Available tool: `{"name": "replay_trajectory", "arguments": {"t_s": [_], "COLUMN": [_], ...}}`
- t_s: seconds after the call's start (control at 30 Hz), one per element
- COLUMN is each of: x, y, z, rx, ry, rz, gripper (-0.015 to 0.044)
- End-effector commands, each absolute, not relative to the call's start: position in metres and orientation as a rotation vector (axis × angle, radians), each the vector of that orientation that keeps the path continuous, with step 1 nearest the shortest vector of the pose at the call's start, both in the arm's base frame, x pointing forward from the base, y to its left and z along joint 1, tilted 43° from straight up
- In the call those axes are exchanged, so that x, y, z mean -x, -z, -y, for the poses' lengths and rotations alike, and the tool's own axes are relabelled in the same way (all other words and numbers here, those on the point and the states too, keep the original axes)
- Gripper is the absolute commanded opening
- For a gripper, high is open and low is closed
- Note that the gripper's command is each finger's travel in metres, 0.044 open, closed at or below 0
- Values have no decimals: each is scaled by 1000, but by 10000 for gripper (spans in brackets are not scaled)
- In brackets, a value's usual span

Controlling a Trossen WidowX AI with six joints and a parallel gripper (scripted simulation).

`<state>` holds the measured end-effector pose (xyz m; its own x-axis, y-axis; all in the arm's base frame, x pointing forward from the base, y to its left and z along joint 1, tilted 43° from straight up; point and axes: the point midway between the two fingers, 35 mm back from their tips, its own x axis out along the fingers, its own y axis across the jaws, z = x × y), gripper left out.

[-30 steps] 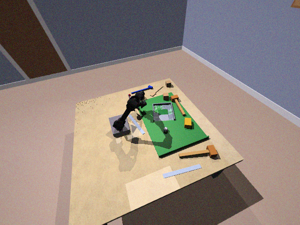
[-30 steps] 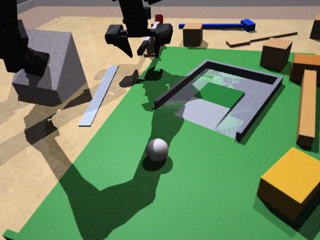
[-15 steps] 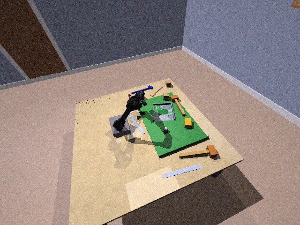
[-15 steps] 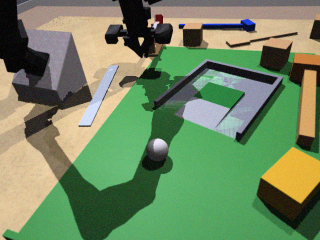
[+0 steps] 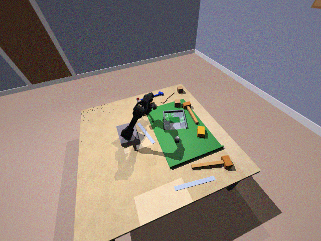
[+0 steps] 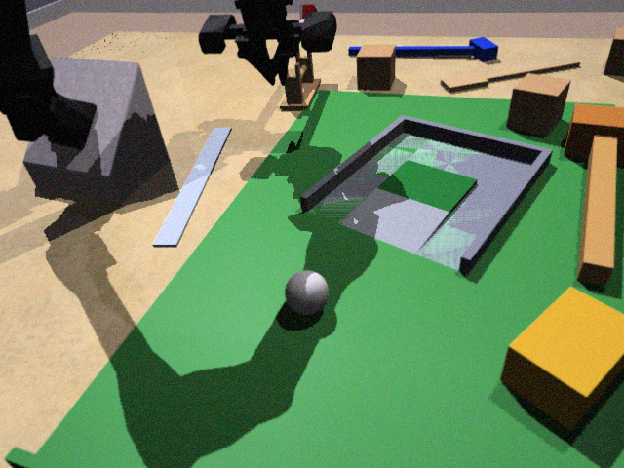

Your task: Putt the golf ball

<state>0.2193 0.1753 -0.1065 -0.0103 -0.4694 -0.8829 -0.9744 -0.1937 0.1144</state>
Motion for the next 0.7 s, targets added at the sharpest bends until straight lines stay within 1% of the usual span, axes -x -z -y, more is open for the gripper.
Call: {"name": "replay_trajectory", "arguments": {"t_s": [0.0,0.13,0.27,0.67], "x": [-219,-215,-218,-243], "y": [84,66,69,5], "z": [-196,-210,-204,-158], "rx": [1691,1691,1691,1427], "ry": [-1154,-1155,-1129,-681], "rz": [-1484,-1485,-1494,-1589], "gripper": [0,0,0,0]}}
